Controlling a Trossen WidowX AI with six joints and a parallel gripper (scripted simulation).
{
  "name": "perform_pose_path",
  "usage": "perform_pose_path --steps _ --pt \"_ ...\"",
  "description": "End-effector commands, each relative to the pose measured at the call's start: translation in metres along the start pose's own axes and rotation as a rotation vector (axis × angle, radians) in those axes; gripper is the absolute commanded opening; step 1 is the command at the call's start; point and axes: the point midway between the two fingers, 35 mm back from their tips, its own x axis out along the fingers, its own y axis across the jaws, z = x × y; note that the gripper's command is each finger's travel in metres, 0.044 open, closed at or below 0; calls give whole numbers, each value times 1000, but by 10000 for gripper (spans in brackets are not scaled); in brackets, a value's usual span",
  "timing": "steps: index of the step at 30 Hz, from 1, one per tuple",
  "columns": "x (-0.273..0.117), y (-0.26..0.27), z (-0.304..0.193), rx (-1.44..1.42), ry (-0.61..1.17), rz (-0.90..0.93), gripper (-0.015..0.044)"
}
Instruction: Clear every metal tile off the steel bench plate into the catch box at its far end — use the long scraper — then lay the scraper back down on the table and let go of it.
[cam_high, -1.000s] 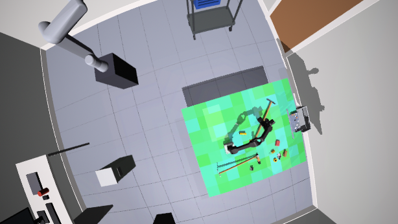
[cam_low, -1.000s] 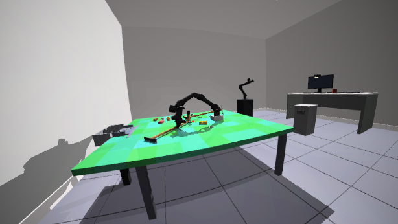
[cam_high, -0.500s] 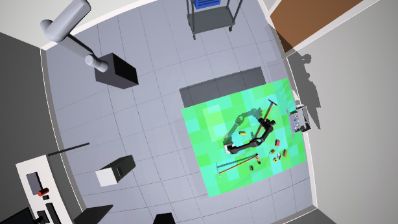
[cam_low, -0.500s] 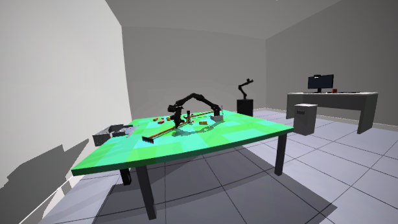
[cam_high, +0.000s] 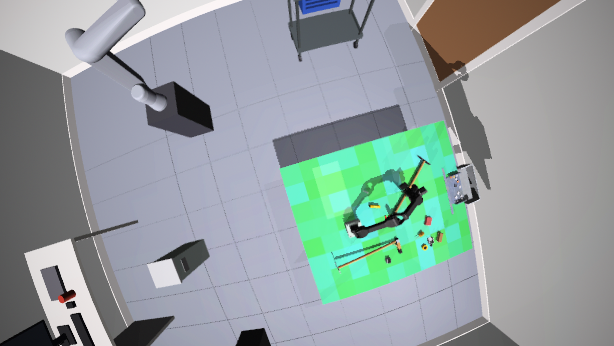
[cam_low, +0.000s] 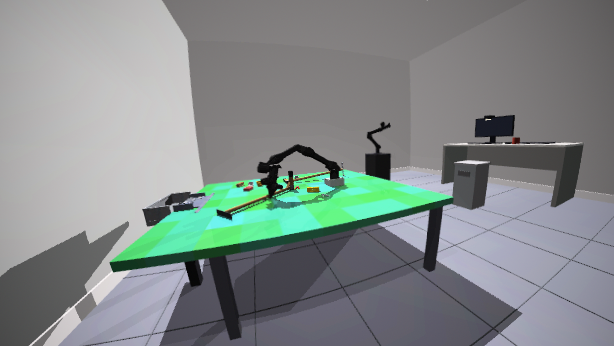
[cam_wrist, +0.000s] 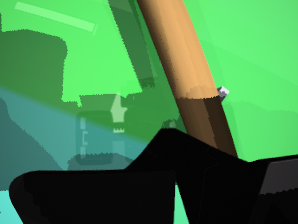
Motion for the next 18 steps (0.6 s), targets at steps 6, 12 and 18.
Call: perform_pose_path --steps 6,12,18 --pt "0 -12 5 0 -12 -4 0" --pt "1 -17 6 0 -15 -6 0" --pt "-1 -15 6 1 -13 -4 0"
